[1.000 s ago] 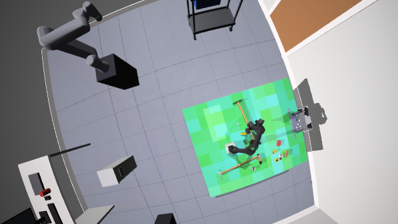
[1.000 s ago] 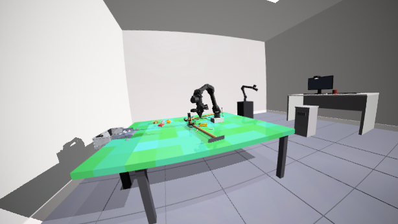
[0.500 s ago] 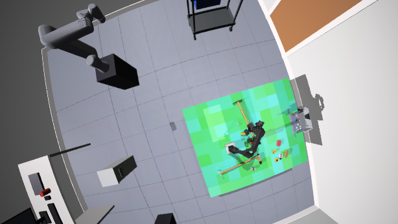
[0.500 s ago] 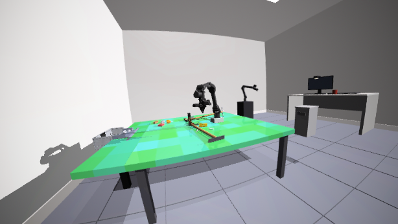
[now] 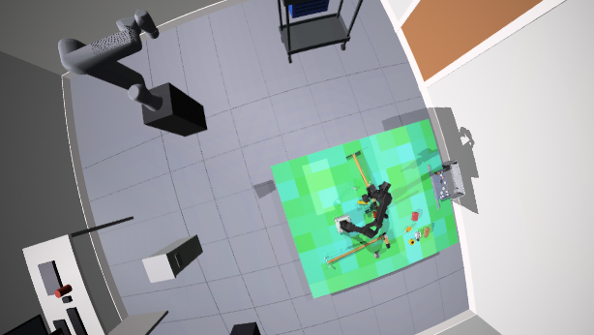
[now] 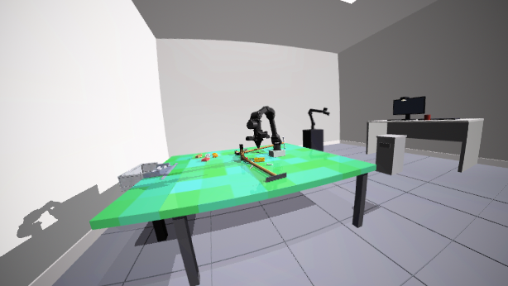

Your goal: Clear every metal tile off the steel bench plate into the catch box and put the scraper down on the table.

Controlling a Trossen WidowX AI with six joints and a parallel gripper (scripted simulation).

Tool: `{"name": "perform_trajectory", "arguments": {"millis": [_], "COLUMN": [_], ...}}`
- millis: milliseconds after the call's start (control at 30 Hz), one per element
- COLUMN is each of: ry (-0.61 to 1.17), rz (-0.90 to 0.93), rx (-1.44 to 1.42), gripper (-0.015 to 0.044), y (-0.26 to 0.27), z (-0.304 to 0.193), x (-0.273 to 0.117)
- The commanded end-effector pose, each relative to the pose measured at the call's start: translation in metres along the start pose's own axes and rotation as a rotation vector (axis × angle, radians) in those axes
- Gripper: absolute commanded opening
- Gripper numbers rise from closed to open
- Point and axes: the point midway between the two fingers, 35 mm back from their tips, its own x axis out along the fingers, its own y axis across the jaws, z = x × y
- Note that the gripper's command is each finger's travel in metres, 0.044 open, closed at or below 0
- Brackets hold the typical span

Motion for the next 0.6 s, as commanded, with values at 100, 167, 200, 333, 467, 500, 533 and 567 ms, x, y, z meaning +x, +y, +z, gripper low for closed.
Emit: {"name": "perform_trajectory", "arguments": {"millis": [100, 167, 200, 333, 467, 500, 533, 567], "ry": [0.000, -0.001, -0.001, -0.001, -0.001, -0.001, -0.001, -0.001], "rz": [0.006, 0.006, 0.006, 0.006, 0.006, 0.006, 0.006, 0.006], "rx": [0.015, 0.017, 0.019, 0.024, 0.029, 0.030, 0.031, 0.032], "gripper": [0.0000, 0.0000, 0.0000, 0.0000, 0.0000, 0.0000, 0.0000, 0.0000], "y": [-0.001, -0.001, -0.001, -0.001, -0.001, -0.001, -0.001, -0.001], "z": [0.001, 0.001, 0.001, 0.002, 0.002, 0.002, 0.002, 0.002], "x": [0.021, 0.026, 0.029, 0.040, 0.050, 0.053, 0.055, 0.058]}}
